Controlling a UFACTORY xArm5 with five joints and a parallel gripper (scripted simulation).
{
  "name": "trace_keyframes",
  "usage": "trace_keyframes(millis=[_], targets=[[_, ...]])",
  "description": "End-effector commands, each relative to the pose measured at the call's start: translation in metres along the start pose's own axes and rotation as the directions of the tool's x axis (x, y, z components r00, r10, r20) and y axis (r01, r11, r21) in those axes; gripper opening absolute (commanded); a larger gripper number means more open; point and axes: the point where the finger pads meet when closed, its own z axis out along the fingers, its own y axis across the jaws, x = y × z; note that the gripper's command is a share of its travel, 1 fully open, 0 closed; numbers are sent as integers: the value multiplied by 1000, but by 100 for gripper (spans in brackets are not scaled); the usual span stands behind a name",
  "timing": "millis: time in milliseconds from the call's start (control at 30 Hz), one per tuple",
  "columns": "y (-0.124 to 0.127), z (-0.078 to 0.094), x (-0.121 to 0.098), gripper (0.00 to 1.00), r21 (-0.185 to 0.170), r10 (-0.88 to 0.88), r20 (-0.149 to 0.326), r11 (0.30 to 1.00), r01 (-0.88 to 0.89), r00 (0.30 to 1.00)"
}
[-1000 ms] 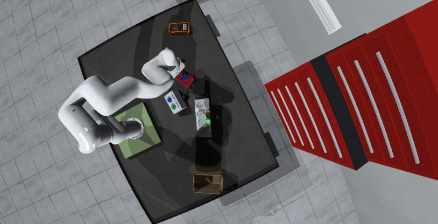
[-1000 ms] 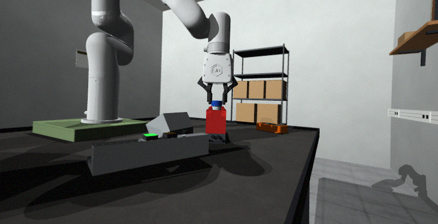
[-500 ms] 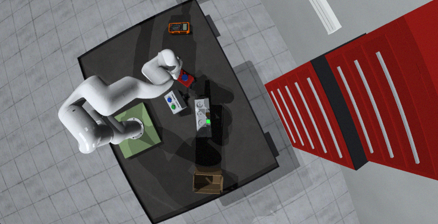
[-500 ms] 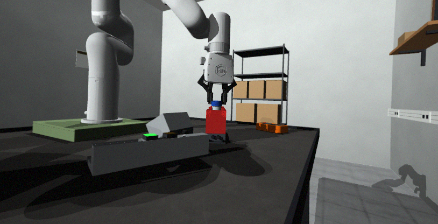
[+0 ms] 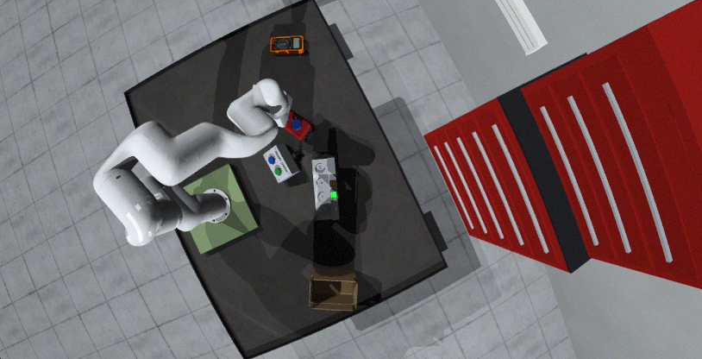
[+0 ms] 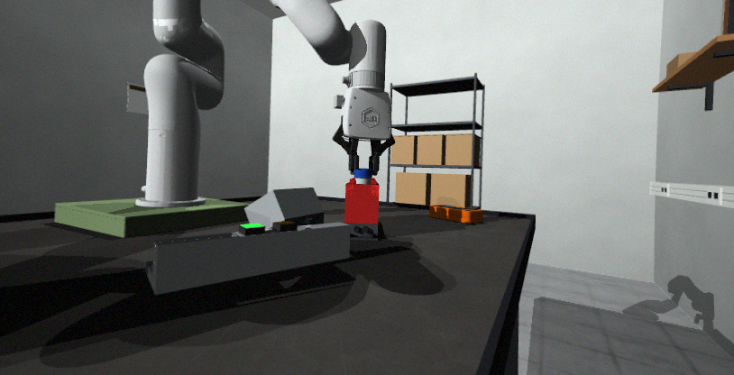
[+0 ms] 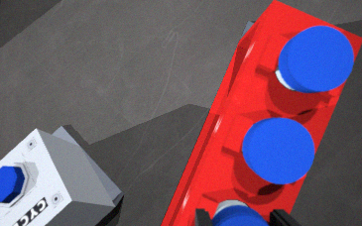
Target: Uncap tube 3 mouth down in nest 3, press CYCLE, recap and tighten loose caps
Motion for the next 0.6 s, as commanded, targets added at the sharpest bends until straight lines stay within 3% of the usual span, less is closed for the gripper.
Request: trace_keyframes(millis=[0,233,567], targets=[[1,-1,-1,0,1,0,8,1000,0,1000],[1,-1,-1,0,-1,199,8,980,-199,980],[1,0,-1,0,-3,450,7,893,-450,893]])
